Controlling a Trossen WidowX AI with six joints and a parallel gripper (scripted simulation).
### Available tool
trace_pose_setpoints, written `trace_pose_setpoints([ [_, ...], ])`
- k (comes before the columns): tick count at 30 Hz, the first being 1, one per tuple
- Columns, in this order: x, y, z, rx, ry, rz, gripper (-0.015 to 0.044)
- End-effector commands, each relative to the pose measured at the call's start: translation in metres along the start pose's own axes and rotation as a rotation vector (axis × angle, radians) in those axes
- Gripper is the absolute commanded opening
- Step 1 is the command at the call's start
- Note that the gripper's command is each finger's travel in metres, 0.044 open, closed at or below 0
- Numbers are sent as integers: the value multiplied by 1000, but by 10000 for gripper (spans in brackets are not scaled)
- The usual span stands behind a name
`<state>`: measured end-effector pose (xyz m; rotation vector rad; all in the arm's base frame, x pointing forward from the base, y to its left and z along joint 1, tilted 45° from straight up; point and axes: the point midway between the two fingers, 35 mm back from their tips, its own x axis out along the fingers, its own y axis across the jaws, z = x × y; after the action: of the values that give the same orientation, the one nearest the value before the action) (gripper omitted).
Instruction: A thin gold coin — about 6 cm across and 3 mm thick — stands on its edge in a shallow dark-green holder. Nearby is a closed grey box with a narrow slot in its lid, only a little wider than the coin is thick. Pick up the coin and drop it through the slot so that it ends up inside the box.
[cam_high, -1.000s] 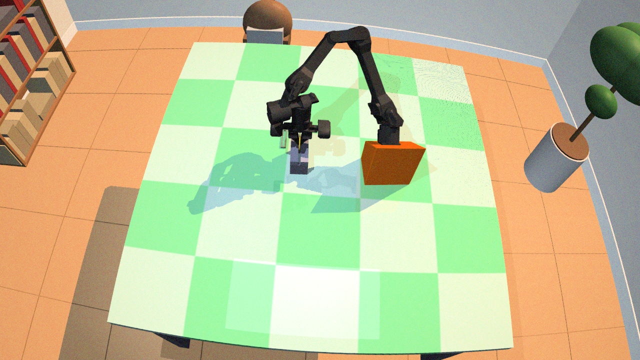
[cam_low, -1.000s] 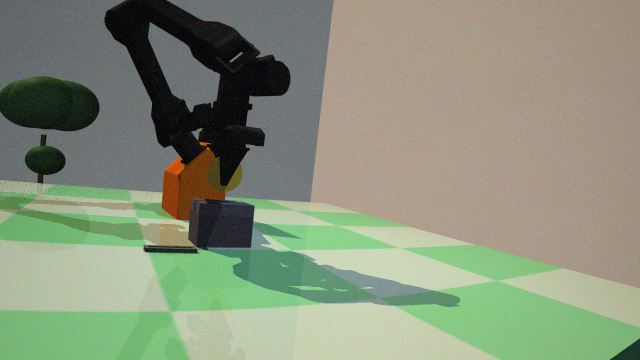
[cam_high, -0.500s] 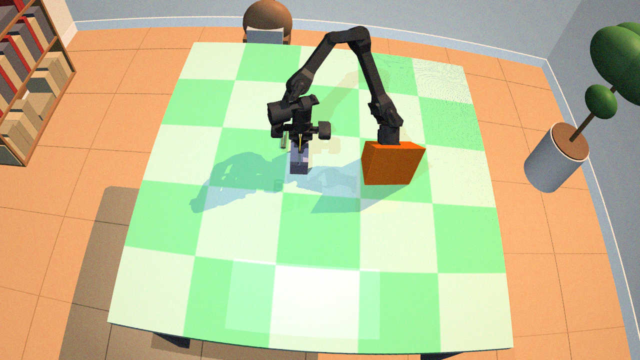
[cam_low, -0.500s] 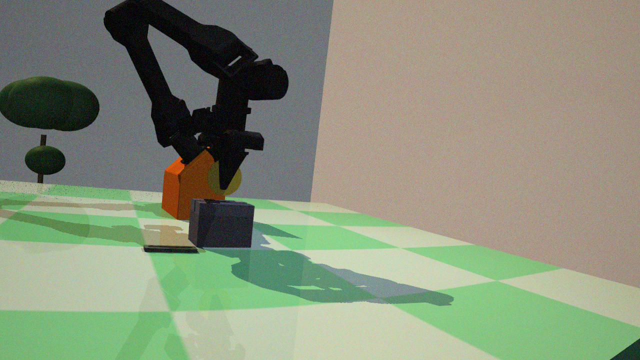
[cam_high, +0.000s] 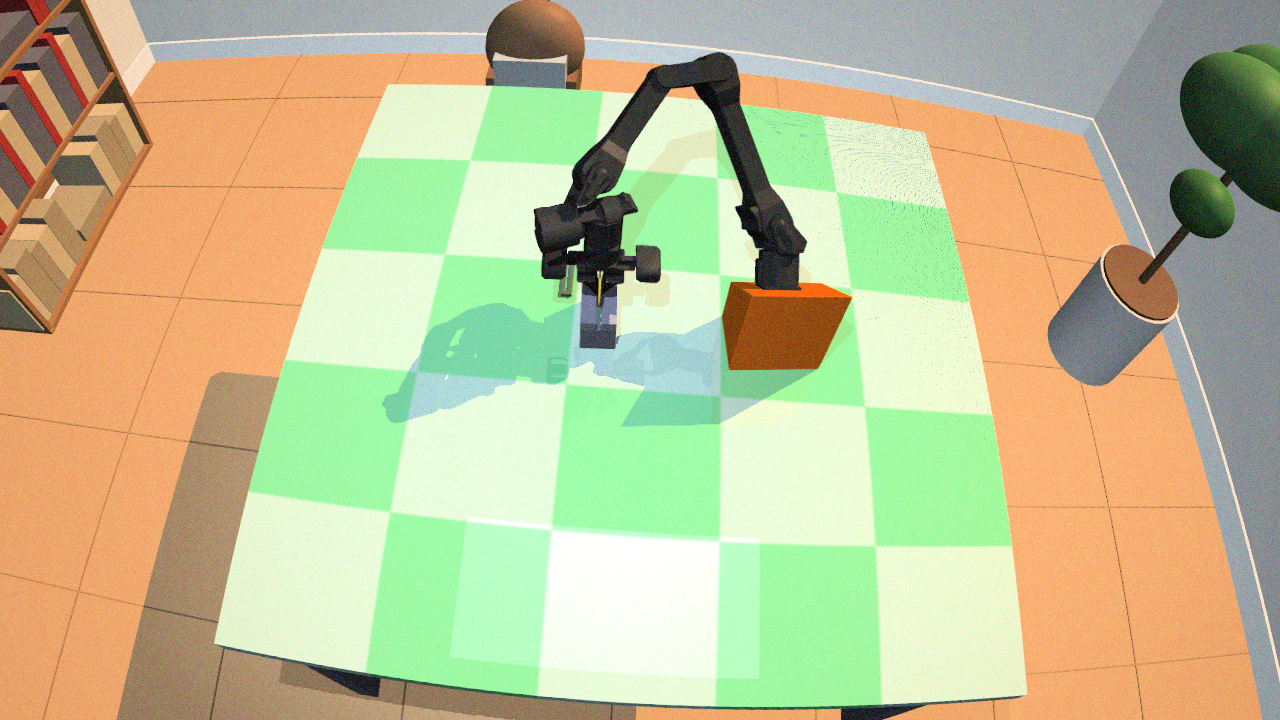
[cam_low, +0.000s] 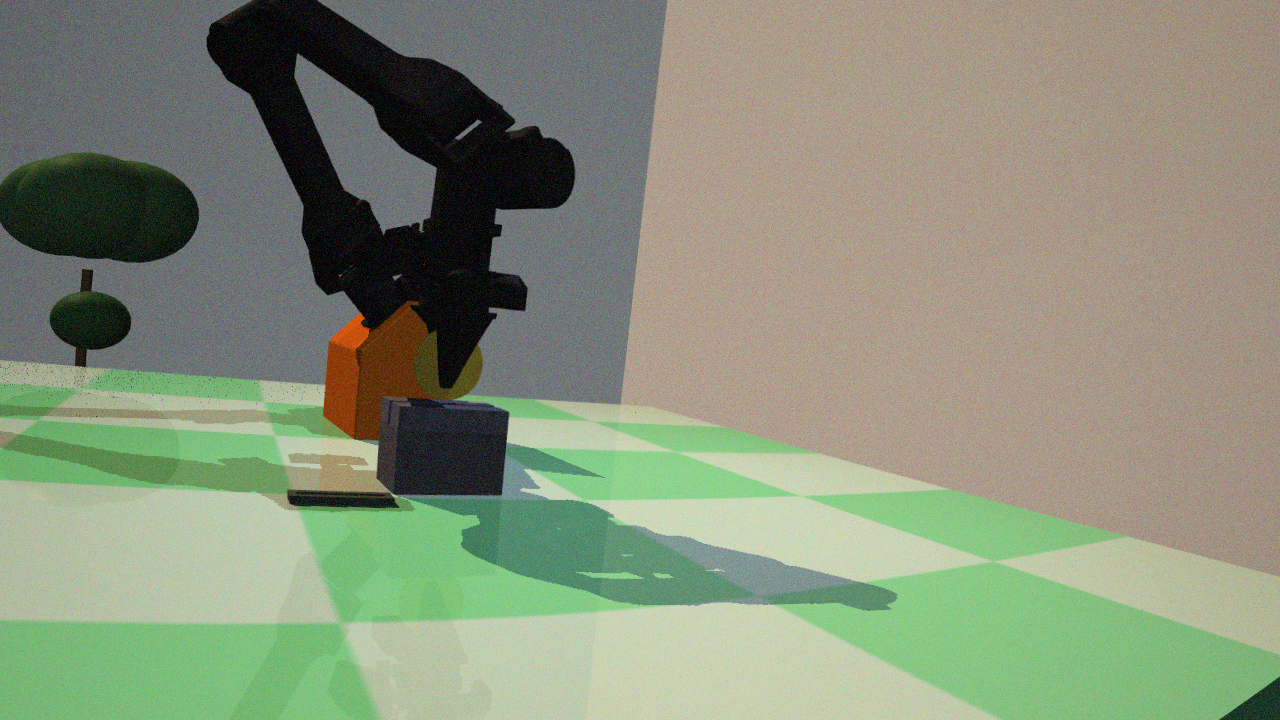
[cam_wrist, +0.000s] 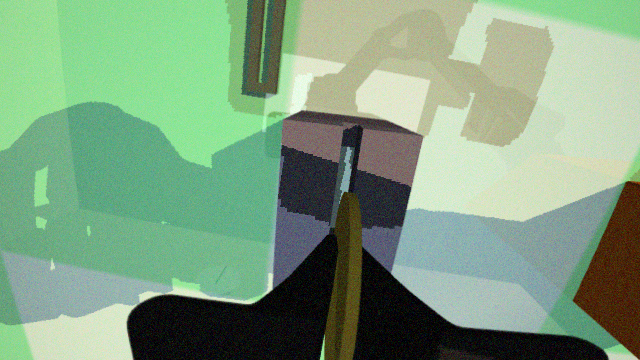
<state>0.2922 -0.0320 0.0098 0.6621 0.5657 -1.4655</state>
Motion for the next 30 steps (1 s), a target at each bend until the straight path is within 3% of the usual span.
trace_pose_setpoints([
  [1, 3, -2, 0, -8, -5, -1, 0],
  [2, 3, -2, 0, -8, -5, -1, 0],
  [8, 1, 0, 0, 0, 0, 0, 157],
  [17, 1, 0, 0, 0, 0, 0, 161],
  [25, -20, 0, 0, -2, 1, 0, 371],
  [27, -43, -2, 0, -7, -3, -2, 423],
  [30, -55, -4, 1, -10, -6, -3, 440],
])
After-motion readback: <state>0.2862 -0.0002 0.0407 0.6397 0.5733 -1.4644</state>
